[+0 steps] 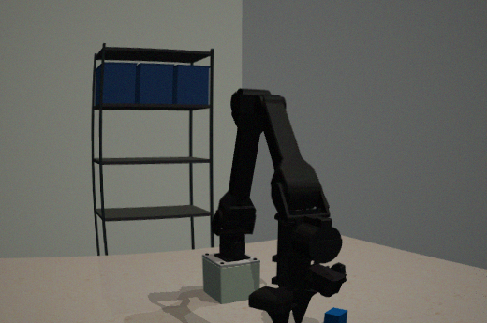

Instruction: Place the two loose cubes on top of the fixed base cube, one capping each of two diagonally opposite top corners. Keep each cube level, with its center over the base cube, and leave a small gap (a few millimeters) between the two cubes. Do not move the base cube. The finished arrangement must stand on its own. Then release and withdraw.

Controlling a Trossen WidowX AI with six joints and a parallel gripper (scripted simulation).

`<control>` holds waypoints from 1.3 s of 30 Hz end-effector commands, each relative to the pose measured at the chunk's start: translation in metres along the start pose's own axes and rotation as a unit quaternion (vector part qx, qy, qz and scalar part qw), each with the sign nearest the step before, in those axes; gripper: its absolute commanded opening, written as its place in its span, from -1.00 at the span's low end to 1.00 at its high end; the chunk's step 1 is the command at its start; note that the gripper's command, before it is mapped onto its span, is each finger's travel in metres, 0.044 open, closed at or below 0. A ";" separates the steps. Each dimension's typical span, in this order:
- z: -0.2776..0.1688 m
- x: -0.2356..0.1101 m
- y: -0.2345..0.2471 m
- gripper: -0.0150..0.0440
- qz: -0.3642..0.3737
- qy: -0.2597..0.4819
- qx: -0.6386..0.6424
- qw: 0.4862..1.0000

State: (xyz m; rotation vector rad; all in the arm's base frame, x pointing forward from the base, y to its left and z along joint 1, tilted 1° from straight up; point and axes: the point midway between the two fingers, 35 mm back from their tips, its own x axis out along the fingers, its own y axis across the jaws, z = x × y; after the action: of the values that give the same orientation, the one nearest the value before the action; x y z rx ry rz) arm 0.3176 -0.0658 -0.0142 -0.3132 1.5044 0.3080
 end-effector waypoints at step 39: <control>0.003 -0.021 -0.002 -0.14 0.004 0.002 -0.002 1.000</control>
State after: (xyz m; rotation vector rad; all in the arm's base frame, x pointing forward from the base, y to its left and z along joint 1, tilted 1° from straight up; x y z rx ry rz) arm 0.3175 -0.0656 -0.0075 -0.3056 1.5241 0.3172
